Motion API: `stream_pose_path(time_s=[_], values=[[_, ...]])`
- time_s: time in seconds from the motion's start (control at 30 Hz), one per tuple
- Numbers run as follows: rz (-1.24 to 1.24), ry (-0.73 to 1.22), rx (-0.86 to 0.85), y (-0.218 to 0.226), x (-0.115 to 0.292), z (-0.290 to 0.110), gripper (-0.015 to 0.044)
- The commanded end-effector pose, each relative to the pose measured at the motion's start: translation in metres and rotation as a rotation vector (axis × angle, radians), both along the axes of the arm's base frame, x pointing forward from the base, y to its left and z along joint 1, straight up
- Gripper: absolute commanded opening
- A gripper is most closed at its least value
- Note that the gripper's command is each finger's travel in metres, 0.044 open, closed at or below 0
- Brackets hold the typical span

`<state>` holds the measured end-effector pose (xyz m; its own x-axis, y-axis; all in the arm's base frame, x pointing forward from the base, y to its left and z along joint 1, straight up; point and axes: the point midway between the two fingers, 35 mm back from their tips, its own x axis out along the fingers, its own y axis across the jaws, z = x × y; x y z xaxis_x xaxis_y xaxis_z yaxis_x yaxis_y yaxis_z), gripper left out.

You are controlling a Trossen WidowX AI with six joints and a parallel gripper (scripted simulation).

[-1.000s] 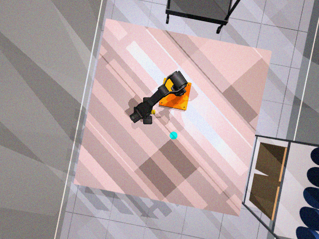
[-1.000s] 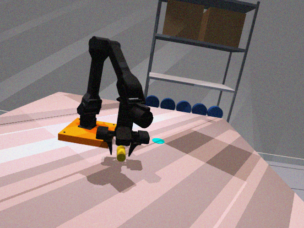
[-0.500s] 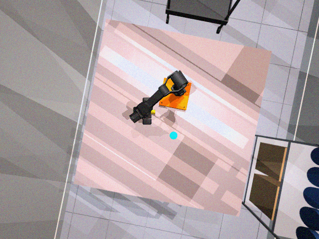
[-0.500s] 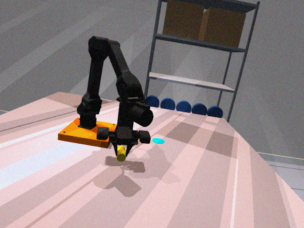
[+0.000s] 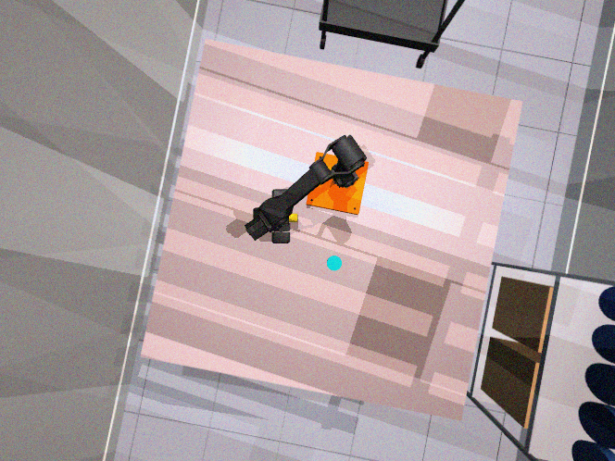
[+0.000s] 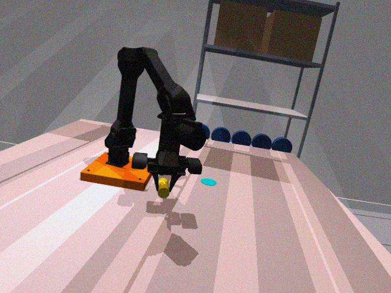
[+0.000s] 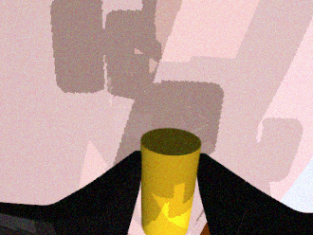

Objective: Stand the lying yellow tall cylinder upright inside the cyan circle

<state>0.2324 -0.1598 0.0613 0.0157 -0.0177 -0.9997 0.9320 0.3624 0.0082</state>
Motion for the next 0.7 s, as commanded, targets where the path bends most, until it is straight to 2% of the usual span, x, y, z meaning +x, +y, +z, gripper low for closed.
stream_pose_path(time_s=[0.0,0.67], values=[[0.003,-0.001,-0.003,-0.001,0.001,0.012,0.0105],[0.003,-0.001,-0.003,0.004,-0.005,0.074,0.0105]])
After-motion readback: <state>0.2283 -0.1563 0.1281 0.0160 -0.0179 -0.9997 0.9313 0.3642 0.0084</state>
